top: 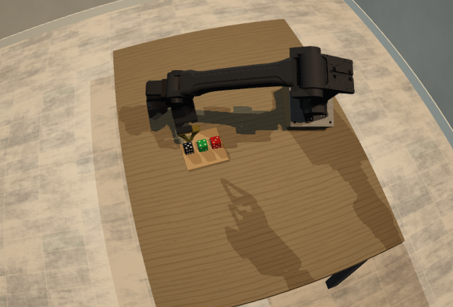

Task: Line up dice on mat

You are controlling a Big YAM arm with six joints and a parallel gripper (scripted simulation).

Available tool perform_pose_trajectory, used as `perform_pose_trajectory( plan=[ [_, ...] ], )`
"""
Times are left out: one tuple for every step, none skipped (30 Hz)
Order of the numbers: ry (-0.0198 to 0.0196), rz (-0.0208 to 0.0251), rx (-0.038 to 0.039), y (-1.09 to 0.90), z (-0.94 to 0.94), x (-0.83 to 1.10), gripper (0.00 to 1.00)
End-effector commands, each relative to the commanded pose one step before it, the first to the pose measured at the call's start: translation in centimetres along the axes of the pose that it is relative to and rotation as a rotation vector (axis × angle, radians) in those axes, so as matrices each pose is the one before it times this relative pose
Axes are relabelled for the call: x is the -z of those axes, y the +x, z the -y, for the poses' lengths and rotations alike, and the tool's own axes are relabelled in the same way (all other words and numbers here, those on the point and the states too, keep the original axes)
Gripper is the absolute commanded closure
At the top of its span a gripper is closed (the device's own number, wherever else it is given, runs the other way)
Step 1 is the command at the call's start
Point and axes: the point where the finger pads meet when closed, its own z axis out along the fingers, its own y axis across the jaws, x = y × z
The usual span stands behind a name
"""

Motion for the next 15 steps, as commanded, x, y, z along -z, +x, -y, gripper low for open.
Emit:
perform_pose_trajectory(
  plan=[
    [0.02165,0.07517,0.04571,-2.527,-0.256,4.622,0.00],
    [0.00087,0.00005,0.00024,-0.014,0.010,0.620,0.00],
    [0.00092,0.00001,0.00023,-0.013,0.012,0.620,0.00],
    [0.00095,-0.00003,0.00021,-0.011,0.012,0.609,0.00],
    [0.00095,-0.00006,0.00019,-0.009,0.013,0.588,0.00],
    [0.00093,-0.00009,0.00017,-0.007,0.013,0.557,0.00],
    [0.00089,-0.00011,0.00015,-0.006,0.013,0.516,0.00],
    [0.00083,-0.00013,0.00013,-0.004,0.012,0.468,0.00],
    [0.00073,-0.00013,0.00011,-0.003,0.011,0.412,0.00],
    [0.00039,-0.00002,0.00009,-0.004,0.005,0.352,0.00],
    [0.00020,0.00003,0.00007,-0.004,0.002,0.288,0.00],
    [0.00016,0.00002,0.00005,-0.003,0.002,0.225,0.00],
    [0.00000,0.00000,0.00000,0.000,0.000,0.000,0.00],
    [0.00000,0.00000,0.00000,0.000,0.000,0.000,0.00],
    [-0.02955,-0.07319,-0.01272,1.779,-0.387,-2.829,0.00]
  ],
)
